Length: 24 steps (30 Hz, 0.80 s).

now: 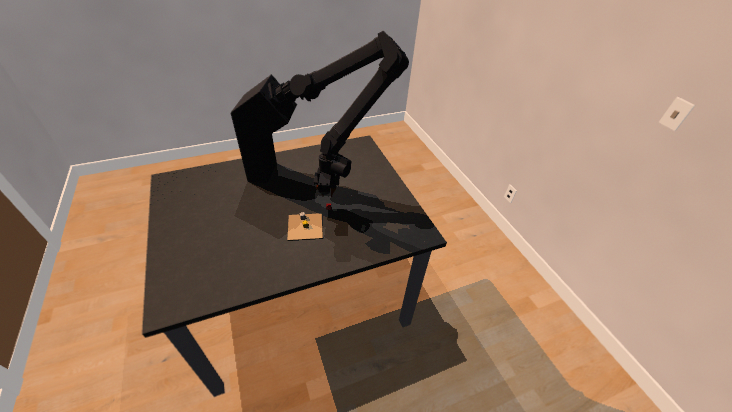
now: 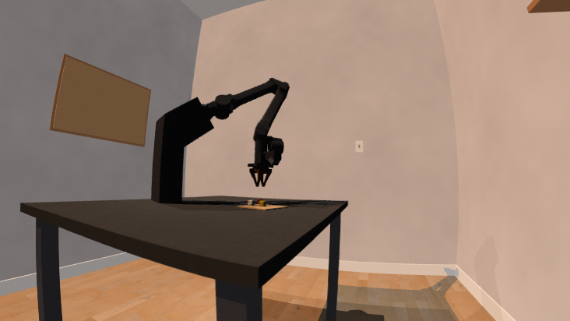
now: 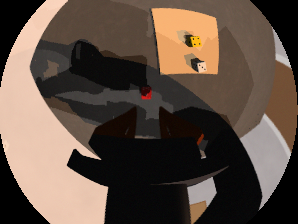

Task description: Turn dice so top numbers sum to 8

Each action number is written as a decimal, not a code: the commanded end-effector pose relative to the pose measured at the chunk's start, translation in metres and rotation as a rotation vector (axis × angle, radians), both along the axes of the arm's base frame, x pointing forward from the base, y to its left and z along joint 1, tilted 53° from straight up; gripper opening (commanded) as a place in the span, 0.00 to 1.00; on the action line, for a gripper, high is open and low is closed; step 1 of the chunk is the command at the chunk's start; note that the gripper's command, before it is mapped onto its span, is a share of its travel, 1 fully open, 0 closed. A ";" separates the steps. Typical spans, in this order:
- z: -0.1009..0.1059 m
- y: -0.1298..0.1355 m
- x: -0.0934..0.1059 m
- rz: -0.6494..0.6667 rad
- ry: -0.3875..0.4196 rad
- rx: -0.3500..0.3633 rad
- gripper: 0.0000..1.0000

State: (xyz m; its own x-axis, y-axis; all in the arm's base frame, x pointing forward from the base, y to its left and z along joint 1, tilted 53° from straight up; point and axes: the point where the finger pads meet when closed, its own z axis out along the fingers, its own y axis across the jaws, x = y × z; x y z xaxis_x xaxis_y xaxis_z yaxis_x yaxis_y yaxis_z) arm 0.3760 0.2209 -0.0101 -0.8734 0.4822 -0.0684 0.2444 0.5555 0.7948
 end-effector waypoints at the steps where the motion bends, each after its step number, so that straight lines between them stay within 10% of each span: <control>1: -0.002 0.009 0.000 0.009 -0.001 0.005 0.34; 24: -0.020 0.029 0.011 0.009 0.004 0.004 0.34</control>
